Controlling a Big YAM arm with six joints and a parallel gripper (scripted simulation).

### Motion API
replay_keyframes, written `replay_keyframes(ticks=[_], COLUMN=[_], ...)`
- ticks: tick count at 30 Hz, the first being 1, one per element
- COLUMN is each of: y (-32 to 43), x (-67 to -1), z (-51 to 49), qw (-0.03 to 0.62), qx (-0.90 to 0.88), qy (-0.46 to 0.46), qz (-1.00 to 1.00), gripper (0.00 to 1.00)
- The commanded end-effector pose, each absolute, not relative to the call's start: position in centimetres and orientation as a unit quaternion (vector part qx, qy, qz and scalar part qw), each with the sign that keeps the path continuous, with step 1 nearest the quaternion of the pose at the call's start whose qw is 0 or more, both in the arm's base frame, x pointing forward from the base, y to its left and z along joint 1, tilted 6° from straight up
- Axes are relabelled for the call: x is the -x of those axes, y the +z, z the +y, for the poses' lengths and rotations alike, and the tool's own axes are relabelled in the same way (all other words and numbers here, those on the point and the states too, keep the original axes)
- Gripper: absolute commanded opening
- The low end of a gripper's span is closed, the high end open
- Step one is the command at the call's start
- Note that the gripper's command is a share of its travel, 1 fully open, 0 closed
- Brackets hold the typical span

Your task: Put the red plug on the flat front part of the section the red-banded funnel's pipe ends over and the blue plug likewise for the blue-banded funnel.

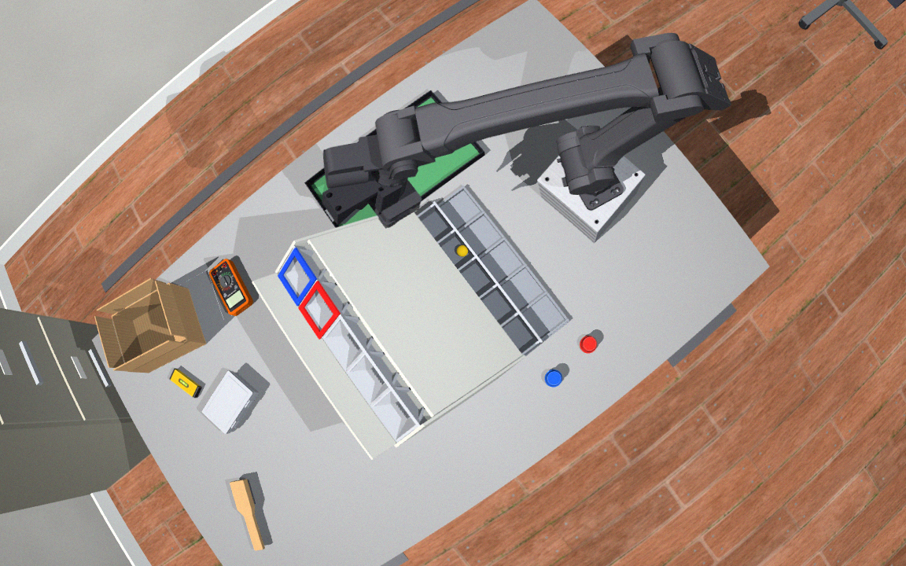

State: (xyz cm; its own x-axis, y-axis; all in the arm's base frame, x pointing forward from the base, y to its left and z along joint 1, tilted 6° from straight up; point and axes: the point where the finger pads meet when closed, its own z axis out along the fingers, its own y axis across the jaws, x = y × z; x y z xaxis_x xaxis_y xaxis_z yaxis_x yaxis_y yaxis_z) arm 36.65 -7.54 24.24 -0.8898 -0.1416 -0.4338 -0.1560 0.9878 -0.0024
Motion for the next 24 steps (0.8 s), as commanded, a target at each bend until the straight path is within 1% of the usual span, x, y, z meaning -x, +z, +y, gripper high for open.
replay_keyframes(ticks=[1, 8, 10, 24], y=[23.3, 19.6, 19.6, 16.2], x=[-34.8, -30.5, -30.5, -26.0], z=[-4.7, -0.6, -0.6, 3.4], qw=[0.201, 0.134, 0.134, 0.068], qx=[0.079, 0.080, 0.080, 0.081], qy=[0.024, 0.019, 0.019, 0.015], qz=[0.976, 0.988, 0.988, 0.994], gripper=[0.59, 0.59, 0.59, 0.59])
